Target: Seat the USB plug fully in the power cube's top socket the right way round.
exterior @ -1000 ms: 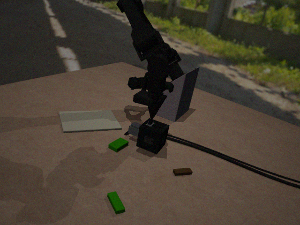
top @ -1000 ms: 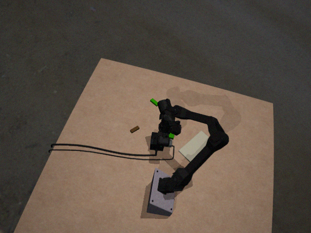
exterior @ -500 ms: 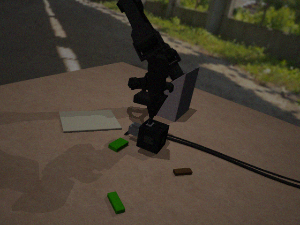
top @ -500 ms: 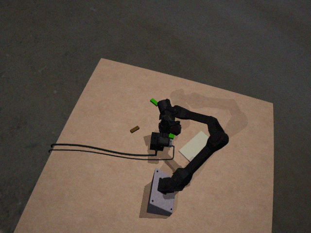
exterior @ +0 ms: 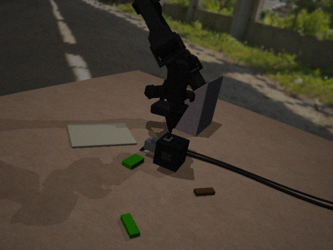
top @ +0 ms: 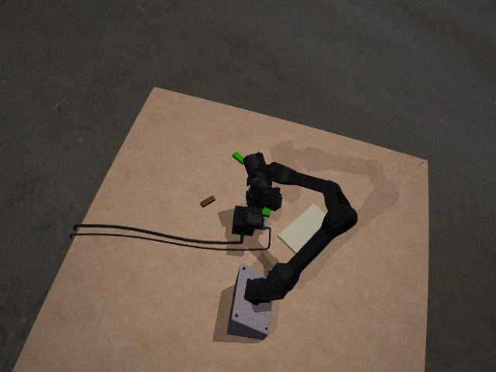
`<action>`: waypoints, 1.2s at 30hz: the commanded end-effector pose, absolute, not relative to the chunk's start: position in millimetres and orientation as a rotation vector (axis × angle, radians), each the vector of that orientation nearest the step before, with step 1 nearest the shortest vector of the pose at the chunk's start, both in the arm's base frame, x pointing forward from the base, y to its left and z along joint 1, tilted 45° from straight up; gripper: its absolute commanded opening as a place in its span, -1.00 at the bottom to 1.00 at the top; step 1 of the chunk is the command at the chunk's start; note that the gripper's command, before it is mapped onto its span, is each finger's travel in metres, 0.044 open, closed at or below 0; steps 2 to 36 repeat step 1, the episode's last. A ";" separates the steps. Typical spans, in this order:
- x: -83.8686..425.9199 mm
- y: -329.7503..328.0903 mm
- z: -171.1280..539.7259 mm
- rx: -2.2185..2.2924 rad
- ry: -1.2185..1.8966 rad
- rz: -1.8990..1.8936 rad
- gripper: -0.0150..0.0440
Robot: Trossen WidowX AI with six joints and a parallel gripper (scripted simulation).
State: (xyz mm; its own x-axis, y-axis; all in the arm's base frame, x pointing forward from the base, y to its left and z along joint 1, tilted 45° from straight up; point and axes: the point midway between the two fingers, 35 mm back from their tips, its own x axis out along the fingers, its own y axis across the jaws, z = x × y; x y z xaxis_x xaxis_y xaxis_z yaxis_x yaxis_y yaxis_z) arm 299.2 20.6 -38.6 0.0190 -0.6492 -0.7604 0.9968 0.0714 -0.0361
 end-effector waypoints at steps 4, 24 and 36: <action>301.2 25.4 -34.0 0.632 0.716 -1.407 -0.17; 301.2 25.4 -34.0 0.632 0.716 -1.407 -0.17; 301.2 25.4 -34.0 0.632 0.716 -1.407 -0.17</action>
